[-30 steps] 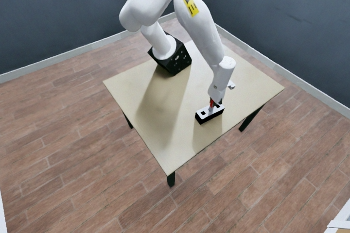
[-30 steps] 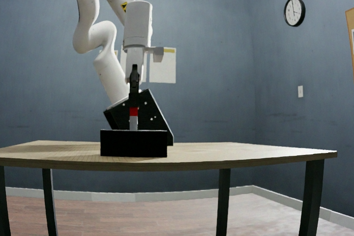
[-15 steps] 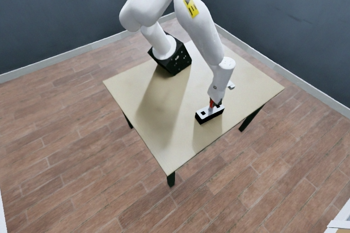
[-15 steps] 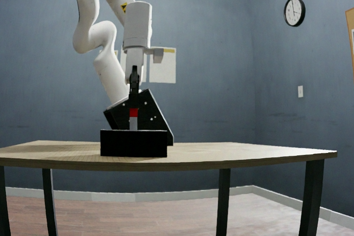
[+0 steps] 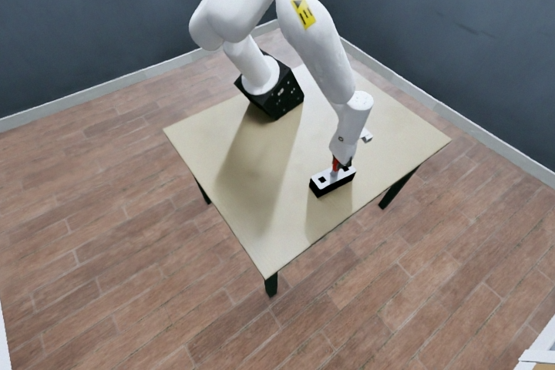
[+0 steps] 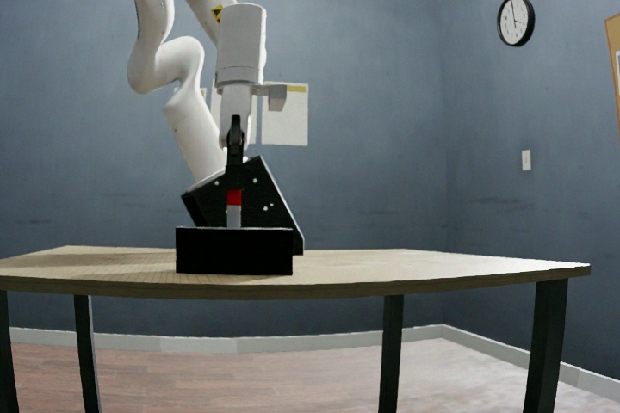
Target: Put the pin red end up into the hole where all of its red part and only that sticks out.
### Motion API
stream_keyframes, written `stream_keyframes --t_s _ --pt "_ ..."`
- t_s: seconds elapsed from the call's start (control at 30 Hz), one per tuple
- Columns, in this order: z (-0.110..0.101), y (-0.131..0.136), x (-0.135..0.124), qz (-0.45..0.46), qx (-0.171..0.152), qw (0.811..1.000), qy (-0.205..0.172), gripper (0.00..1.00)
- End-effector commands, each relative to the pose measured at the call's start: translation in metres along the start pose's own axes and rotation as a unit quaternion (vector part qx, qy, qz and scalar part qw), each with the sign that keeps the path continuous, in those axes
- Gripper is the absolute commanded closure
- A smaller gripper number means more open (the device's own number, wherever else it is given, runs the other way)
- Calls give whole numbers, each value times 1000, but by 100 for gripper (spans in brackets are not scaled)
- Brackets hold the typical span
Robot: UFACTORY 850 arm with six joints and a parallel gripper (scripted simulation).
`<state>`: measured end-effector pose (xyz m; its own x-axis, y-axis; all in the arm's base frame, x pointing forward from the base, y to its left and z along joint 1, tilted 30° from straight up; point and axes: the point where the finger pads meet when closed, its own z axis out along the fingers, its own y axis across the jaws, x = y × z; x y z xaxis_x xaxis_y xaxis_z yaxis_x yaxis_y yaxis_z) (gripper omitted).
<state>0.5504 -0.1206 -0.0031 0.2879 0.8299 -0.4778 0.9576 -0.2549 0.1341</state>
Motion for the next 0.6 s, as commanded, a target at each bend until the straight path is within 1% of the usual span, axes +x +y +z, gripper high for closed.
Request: stream_keyframes --t_s 0.0,0.4,0.43,0.57 --pt "-1 1 1 0 -1 1000 0 100" --pt "-1 1 1 0 -1 1000 0 100" --pt "3 0 0 0 -1 1000 0 100" --pt "3 0 0 0 -1 1000 0 100"
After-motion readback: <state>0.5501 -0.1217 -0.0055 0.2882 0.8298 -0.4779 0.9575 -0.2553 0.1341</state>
